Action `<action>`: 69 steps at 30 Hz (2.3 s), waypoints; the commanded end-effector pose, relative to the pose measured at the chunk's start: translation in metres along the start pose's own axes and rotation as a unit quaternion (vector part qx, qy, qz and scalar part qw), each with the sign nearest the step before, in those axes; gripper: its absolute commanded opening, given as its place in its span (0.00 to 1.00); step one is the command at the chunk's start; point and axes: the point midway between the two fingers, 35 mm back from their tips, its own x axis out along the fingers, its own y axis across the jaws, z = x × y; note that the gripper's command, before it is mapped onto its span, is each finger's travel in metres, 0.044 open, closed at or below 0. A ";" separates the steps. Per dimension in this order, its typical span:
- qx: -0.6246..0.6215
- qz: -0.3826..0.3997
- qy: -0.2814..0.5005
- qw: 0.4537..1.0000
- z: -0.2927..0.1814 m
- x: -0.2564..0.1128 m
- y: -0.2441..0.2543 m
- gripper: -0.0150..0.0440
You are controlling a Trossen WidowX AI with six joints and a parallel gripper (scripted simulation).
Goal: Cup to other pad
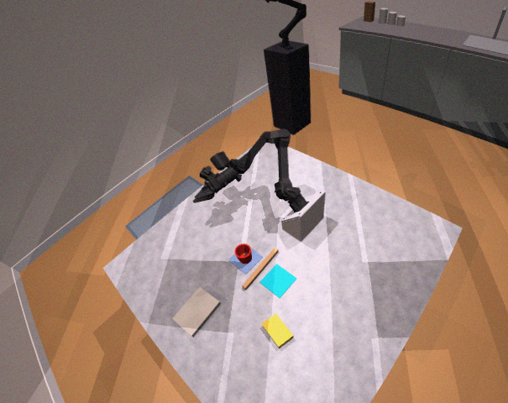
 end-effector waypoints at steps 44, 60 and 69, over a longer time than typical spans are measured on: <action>-0.597 0.091 0.700 0.382 -0.284 -0.045 -0.059 0.50; -0.597 0.090 0.700 0.381 -0.301 -0.045 -0.079 0.50; -0.598 0.089 0.700 0.380 -0.309 -0.047 -0.091 0.50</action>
